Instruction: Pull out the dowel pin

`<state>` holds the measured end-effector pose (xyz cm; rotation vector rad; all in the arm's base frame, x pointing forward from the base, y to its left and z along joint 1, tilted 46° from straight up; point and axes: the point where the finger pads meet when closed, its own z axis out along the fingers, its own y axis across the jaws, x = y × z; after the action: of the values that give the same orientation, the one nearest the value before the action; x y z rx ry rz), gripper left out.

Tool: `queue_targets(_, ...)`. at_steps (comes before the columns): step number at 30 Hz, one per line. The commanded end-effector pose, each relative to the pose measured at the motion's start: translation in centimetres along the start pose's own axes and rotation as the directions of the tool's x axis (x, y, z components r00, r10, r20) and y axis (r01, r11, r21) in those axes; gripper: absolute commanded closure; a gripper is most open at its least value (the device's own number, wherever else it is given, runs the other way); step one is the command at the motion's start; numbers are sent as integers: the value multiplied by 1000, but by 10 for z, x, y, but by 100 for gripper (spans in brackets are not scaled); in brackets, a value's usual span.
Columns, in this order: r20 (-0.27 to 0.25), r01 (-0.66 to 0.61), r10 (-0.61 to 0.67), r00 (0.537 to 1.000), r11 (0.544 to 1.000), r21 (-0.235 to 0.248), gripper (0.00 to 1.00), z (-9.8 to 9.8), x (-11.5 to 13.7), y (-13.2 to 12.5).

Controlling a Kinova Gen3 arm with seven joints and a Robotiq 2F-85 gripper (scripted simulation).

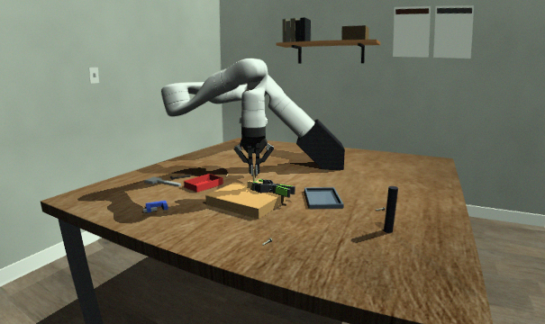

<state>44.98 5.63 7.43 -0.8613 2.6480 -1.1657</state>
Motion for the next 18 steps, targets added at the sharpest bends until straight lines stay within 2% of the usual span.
queue_targets(1, 2, -8, 8, 1000, 1000, 0, 90, -1, 0, 0)
queue_targets(18, 2, -46, 46, 999, 999, 0, 90, -1, 0, 0)
